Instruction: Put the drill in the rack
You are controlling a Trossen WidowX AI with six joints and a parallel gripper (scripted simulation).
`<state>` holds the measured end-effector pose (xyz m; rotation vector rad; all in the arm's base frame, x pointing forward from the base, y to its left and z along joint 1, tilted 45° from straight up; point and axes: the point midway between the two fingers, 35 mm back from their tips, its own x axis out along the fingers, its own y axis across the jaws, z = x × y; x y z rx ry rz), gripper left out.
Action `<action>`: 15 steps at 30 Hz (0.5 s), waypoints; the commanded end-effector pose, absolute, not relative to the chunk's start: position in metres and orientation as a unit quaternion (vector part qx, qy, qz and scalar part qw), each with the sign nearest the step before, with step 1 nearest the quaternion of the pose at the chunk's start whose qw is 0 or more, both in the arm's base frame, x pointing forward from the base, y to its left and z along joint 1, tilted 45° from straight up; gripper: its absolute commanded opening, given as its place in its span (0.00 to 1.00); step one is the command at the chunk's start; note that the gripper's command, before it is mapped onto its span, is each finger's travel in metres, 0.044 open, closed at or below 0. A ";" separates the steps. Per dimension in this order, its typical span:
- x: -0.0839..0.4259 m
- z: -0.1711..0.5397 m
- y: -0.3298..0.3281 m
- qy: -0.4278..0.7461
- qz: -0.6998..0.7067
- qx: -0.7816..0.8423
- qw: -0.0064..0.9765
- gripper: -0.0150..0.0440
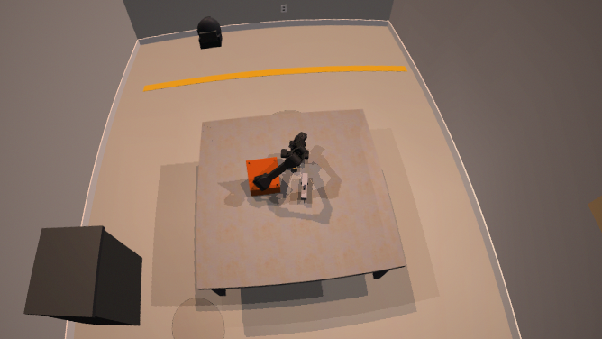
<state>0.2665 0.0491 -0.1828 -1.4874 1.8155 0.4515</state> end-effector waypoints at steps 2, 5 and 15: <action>0.266 -0.183 0.049 0.707 0.177 -0.578 0.366 0.88; 0.266 -0.183 0.049 0.707 0.177 -0.578 0.366 1.00; 0.268 -0.151 0.079 0.711 0.175 -0.576 0.363 1.00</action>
